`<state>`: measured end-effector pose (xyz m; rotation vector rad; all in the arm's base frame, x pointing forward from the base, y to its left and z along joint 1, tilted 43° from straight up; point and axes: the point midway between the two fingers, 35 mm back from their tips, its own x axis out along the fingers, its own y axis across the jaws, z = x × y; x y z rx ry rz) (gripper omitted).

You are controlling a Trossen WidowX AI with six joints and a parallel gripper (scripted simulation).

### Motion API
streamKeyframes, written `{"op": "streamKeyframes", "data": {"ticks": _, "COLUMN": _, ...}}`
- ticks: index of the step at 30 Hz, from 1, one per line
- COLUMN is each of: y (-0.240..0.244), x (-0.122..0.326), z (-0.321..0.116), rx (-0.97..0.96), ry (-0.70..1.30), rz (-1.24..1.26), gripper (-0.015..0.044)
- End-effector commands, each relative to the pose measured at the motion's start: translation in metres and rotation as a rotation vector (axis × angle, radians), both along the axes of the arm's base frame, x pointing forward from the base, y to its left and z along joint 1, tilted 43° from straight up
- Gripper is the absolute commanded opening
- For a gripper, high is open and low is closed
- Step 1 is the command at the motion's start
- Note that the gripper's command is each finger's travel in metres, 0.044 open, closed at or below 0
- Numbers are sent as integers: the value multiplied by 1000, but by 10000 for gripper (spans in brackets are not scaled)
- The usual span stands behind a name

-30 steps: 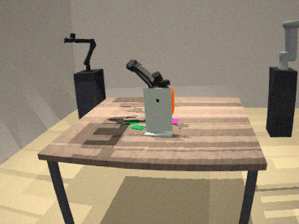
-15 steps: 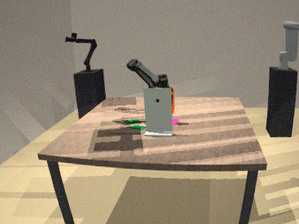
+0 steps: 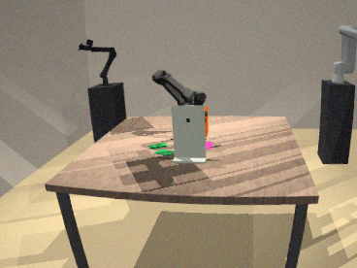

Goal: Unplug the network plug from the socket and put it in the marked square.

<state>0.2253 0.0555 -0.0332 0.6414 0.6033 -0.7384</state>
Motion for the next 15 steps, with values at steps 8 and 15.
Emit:
{"op": "streamKeyframes", "data": {"ticks": 8, "y": -6, "x": 0, "z": -6, "rx": -10, "ry": 3, "rz": -12, "gripper": 0}}
{"op": "streamKeyframes", "data": {"ticks": 15, "y": -10, "x": 2, "z": -12, "rx": -9, "ry": 4, "rz": -13, "gripper": 0}}
